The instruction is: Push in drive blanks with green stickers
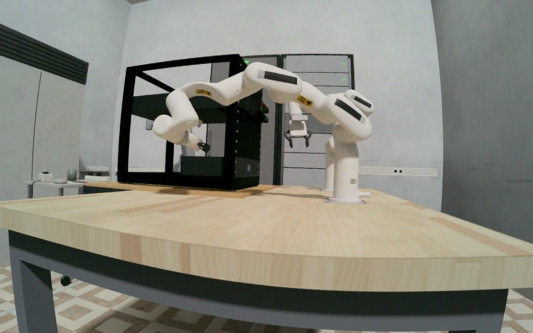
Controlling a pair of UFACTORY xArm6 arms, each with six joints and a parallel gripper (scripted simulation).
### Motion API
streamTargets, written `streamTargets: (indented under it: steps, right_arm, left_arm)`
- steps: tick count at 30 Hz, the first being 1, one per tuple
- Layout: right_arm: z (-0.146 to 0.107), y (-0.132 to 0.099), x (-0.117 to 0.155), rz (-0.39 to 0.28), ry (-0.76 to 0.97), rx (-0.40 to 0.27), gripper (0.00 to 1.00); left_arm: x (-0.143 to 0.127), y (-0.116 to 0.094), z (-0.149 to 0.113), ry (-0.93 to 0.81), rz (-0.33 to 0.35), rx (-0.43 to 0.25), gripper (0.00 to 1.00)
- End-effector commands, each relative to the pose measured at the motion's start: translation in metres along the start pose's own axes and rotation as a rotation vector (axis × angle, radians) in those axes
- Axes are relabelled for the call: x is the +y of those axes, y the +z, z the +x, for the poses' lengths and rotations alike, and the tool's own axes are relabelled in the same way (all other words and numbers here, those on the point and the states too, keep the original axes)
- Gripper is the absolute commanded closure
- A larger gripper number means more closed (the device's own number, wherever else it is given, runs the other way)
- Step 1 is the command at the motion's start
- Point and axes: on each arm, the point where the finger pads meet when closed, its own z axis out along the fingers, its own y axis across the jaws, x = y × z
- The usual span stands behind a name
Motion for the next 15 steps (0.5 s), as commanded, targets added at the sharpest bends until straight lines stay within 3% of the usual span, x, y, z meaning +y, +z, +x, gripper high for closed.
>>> streamTargets:
  steps: [1,10,15]
  right_arm:
    - [0.000,-0.001,0.001,-0.003,-0.001,-0.001,0.00]
    - [0.000,-0.001,0.001,-0.003,-0.001,-0.001,0.00]
    - [0.000,-0.001,0.001,-0.003,-0.001,-0.001,0.00]
  left_arm:
    - [0.000,-0.003,0.002,-0.008,0.002,-0.009,0.00]
    - [0.005,-0.018,0.002,-0.078,0.012,-0.047,0.00]
    - [0.013,-0.040,0.003,-0.177,0.031,-0.099,0.00]
